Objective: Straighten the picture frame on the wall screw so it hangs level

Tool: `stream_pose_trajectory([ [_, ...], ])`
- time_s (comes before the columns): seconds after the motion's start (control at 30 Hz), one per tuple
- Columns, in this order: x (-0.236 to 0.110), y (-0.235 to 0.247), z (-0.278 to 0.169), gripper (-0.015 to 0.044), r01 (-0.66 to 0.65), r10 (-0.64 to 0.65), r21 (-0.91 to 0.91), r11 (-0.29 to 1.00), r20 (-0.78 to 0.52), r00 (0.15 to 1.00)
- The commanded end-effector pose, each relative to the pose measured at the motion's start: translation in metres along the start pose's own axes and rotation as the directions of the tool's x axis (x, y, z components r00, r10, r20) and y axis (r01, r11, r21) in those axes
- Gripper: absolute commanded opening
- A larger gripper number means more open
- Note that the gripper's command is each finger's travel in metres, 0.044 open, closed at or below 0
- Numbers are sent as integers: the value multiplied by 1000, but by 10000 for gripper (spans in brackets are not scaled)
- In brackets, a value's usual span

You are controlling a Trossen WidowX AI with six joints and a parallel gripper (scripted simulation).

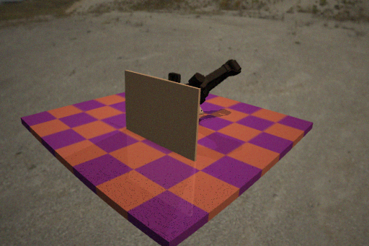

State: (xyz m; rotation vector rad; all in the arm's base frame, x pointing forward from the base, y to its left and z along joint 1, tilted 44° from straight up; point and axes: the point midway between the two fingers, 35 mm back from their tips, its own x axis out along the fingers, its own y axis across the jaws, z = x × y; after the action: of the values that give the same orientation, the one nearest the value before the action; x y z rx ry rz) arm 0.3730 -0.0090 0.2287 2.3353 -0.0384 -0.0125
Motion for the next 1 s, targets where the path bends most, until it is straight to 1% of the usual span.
stream_pose_trajectory([
  [0.0, -1, 0, 0, 260, 0, 0, 4, 1000, 0, 1000],
  [0.07, -12, 2, -3, 260, 0, 0, 17, 1000, 1, 1000],
  [0.23, -53, 3, -7, 260, -1, 1, 65, 998, 2, 1000],
  [0.43, -96, -4, -2, 260, -3, 2, 121, 993, 4, 1000],
  [0.5, -100, -5, 0, 260, -3, 3, 128, 992, 4, 1000],
  [0.67, -96, 1, -1, 260, -5, 5, 117, 993, 0, 1000],
  [0.97, -143, 31, 21, 260, 1, -2, 204, 979, 8, 1000],
])
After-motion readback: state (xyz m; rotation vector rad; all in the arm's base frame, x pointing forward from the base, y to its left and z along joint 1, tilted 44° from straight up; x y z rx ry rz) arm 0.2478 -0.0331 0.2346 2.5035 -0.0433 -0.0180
